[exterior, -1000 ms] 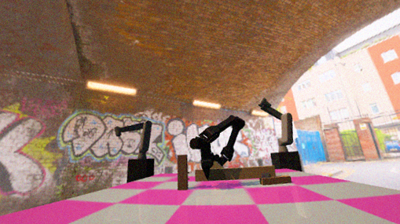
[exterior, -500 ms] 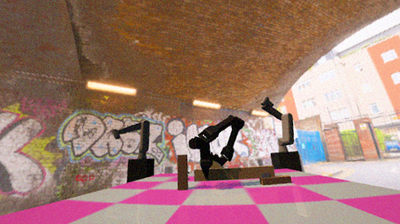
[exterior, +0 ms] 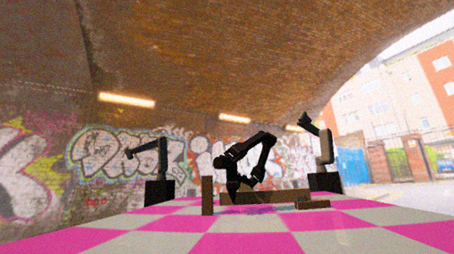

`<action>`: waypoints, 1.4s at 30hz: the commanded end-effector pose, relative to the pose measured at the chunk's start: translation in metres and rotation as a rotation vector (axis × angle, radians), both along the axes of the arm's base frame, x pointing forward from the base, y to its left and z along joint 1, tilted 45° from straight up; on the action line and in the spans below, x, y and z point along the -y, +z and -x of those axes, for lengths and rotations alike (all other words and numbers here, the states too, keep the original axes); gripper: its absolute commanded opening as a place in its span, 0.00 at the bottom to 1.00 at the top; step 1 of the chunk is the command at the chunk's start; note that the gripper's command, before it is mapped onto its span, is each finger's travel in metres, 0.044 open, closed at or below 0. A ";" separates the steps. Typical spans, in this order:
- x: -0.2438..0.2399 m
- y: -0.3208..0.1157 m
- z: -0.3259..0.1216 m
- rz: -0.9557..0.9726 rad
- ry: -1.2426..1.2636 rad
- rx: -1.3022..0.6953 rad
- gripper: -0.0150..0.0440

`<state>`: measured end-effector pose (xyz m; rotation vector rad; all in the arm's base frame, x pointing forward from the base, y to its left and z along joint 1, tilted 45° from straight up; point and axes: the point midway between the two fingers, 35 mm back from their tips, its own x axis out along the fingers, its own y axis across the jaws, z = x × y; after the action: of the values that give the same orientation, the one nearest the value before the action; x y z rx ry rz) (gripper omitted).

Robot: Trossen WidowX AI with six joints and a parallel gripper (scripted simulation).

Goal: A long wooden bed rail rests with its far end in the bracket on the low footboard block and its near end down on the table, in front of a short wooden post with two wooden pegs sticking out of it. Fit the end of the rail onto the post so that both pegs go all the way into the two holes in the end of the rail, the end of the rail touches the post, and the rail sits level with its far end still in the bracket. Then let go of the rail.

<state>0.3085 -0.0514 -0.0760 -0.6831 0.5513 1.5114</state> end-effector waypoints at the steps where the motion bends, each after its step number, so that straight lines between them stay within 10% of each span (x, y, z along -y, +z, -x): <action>1: 0.004 0.000 -0.001 0.005 -0.004 0.007 0.25; 42: 0.013 -0.009 -0.003 0.006 -0.004 0.007 0.25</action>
<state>0.3097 -0.0605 -0.0847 -0.6839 0.5518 1.5117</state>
